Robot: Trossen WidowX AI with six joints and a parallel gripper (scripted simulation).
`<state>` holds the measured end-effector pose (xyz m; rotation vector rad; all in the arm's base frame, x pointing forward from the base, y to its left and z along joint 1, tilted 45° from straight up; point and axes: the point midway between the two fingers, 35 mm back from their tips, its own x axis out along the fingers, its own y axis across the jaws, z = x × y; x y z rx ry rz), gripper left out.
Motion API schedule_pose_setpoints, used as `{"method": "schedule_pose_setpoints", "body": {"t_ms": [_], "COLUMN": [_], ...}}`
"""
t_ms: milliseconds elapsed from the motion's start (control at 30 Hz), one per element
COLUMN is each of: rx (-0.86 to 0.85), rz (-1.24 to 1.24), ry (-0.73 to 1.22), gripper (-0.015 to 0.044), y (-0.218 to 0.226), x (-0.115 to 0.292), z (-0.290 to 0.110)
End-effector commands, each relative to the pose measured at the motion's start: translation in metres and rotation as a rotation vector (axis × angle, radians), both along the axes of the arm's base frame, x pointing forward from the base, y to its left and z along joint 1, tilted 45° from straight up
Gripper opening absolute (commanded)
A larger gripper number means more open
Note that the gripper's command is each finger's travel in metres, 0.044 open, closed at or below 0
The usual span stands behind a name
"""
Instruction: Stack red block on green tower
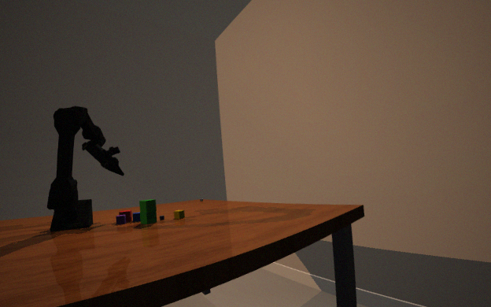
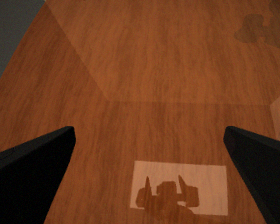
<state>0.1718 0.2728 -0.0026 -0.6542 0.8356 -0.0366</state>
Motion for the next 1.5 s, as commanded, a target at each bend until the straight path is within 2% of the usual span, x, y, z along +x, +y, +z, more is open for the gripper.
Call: {"method": "schedule_pose_setpoints", "body": {"t_ms": [0,333,667,933,1233,1467], "rx": [-0.034,-0.129,-0.195,-0.199,-0.199,-0.200], "rz": [-0.120,-0.420,-0.720,-0.748,-0.748,-0.748], "ry": [0.053,0.200,0.358,0.372,0.371,0.371], "gripper": [0.0440,0.0440,0.0440,0.0440,0.0440,0.0440], "y": [-0.029,-0.110,-0.183,-0.193,-0.227,-0.230], "x": [0.018,0.038,0.037,0.039,0.040,0.039], "z": [0.010,0.037,0.069,0.070,0.035,0.031]}}
